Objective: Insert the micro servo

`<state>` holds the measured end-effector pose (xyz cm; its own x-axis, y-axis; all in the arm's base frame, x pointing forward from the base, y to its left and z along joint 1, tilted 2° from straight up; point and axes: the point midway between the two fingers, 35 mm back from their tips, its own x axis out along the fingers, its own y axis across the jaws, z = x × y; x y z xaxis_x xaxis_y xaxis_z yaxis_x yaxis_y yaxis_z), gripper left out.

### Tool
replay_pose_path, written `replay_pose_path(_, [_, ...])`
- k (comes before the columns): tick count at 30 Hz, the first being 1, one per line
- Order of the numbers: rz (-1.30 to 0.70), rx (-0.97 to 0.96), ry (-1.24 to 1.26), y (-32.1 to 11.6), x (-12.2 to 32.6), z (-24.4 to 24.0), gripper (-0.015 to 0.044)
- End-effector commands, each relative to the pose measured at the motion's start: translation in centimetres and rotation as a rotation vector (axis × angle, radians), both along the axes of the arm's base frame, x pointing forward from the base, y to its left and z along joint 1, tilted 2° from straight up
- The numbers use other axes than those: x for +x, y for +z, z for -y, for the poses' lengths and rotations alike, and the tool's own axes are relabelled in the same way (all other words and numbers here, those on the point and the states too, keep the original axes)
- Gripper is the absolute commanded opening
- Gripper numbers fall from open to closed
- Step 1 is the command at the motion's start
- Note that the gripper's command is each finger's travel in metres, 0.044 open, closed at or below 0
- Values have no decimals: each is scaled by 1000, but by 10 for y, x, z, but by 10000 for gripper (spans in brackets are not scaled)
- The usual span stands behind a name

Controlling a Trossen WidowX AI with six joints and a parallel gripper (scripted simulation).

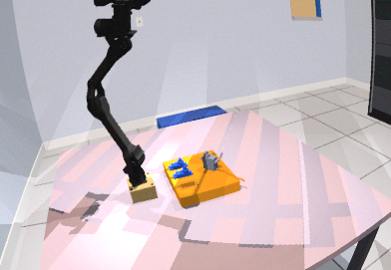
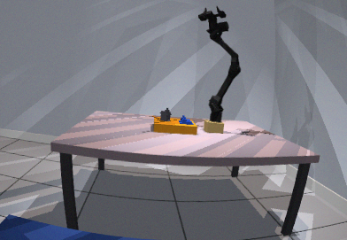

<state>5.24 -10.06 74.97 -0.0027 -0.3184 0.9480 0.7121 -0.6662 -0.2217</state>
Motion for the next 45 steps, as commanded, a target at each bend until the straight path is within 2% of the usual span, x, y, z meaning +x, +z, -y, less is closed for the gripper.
replay_pose_path(1, [-3, 2, 1, 0, 1, 1, 426])
replay_pose_path(2, [-8, 7, 1, -1, 3, 2, 440])
replay_pose_path(8, [-54, 47, 12, -7, 19, 15, 440])
replay_pose_path(22, [-319, 211, 45, -48, 104, 67, 440])
replay_pose_path(33, [-641, 375, 54, -115, 191, 109, 440])
replay_pose_path(45, [-1016, 515, 70, -208, 268, 132, 440])
